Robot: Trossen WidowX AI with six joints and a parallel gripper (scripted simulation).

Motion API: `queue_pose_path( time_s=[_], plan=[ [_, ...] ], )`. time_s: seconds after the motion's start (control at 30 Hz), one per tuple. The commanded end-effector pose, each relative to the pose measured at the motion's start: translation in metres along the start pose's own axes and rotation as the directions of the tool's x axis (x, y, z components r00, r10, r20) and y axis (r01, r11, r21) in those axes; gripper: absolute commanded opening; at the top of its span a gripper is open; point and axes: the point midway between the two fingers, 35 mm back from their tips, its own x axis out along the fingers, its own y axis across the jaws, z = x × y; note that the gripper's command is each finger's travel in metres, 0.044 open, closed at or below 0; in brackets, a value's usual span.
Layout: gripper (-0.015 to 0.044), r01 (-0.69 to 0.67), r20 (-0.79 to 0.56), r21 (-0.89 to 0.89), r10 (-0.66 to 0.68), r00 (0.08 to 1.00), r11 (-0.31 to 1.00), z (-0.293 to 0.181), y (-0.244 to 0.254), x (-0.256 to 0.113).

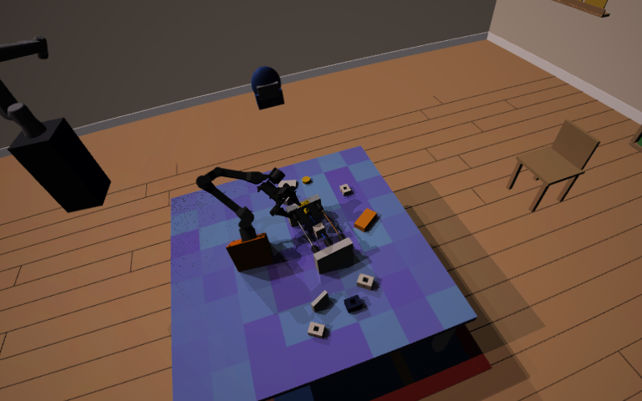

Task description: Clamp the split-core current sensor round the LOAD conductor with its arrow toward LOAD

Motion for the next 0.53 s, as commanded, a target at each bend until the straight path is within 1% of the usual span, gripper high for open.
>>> queue_pose_path(
  time_s=[0.0,0.33,0.47,0.5],
  plan=[
    [0.044,0.002,-0.01,-0.005,-0.002,1.0,1.0,-0.0009,0.0007,0.0007],
    [0.044,0.006,-0.015,-0.004,-0.006,1.0,1.0,-0.0007,0.001,0.0011],
    [0.044,0.09,-0.134,0.018,-0.087,0.987,0.996,0.0051,0.0068,0.01],
    [0.044,0.037,-0.057,0.006,-0.036,0.998,0.999,0.0012,0.003,0.003]
  ],
)
